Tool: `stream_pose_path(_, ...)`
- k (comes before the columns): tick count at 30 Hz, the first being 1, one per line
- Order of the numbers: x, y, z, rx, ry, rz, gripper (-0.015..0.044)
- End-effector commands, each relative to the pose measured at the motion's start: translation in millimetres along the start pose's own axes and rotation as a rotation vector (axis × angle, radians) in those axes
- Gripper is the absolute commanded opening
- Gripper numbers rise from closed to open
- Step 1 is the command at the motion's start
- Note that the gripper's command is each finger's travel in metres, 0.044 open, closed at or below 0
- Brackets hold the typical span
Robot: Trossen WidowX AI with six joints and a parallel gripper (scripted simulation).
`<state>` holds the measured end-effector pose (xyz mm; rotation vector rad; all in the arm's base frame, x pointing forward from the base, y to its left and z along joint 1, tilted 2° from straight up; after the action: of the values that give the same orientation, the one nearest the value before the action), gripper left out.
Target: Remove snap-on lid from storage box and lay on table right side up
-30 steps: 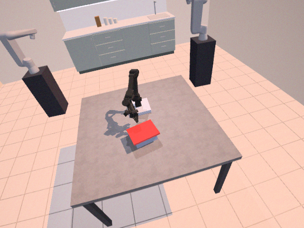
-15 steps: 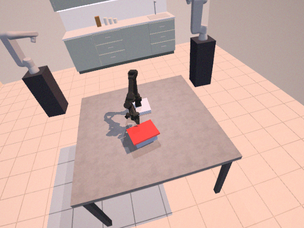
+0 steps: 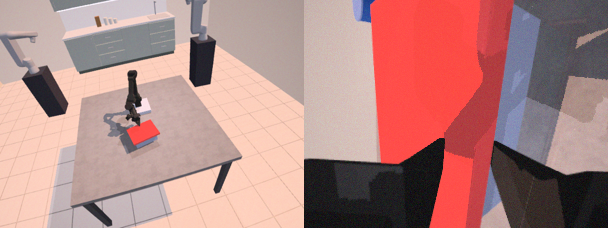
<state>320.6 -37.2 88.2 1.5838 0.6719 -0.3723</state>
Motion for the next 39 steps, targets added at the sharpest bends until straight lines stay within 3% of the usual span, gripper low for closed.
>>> stream_pose_path(1,0.3,0.4,0.2,0.004,-0.002,0.002,0.0116)
stream_pose_path(5,0.3,0.4,0.2,0.004,-0.002,0.002,0.009)
stream_pose_path(9,0.3,0.4,0.2,0.004,-0.002,0.002,0.0)
stream_pose_path(39,-4.6,3.1,-1.1,0.001,0.0,0.0,0.0)
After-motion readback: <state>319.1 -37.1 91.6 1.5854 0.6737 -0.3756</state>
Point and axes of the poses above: the point midway between the two fingers, 35 mm back from their tips, its own x axis out along the fingers, its own y axis across the jaws, z = x × y, the point moved 1 cm from there along -x, back along the fingers, and after that the axes turned 11 degrees about x, right-handed, at the moved point
